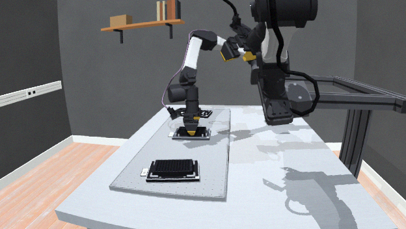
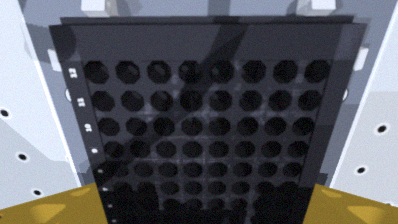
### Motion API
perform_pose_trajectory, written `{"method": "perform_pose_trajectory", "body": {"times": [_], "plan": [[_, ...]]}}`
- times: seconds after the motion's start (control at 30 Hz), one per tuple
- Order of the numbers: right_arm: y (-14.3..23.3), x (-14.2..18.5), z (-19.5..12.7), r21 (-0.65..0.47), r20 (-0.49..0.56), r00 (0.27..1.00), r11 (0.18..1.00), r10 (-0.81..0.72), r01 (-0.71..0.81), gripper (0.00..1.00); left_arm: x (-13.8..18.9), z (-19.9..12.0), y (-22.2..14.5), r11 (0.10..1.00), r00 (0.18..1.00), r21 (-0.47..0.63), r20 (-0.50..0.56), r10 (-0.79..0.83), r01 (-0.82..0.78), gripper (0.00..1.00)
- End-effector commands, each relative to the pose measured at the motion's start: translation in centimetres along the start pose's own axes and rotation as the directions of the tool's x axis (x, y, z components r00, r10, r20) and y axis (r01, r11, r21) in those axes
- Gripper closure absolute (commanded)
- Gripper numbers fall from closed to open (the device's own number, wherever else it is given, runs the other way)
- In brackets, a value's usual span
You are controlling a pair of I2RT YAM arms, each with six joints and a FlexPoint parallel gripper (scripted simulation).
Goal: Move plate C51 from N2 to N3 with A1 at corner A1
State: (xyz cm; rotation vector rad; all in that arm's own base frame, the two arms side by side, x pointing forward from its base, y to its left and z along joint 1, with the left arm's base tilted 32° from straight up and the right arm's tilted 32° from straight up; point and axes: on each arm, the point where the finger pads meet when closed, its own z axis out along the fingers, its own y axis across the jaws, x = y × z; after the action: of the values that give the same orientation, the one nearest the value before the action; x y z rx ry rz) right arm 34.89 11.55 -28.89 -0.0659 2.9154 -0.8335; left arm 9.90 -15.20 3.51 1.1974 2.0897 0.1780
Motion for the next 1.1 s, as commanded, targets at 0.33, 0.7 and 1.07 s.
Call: {"method": "perform_pose_trajectory", "body": {"times": [0.33, 0.7, 1.07], "plan": [[0.0, -0.4, -0.1, 0.002, 0.003, 1.000, 1.000, 0.015, -0.015, 0.26, -0.1, -0.1, 0.1, 1.000, 1.000, -0.003, 0.006, -0.004, 0.004, 0.00], [0.5, -0.4, -3.0, -0.016, 0.010, 1.000, 1.000, 0.001, -0.001, 0.00, -0.1, -0.1, 0.1, 1.000, 1.000, -0.003, 0.006, -0.004, 0.004, 0.00], [0.6, -0.5, -5.7, -0.024, 0.022, 1.000, 1.000, -0.003, 0.003, 0.00, -0.1, -0.1, 0.1, 1.000, 1.000, -0.003, 0.006, -0.004, 0.004, 0.00]]}}
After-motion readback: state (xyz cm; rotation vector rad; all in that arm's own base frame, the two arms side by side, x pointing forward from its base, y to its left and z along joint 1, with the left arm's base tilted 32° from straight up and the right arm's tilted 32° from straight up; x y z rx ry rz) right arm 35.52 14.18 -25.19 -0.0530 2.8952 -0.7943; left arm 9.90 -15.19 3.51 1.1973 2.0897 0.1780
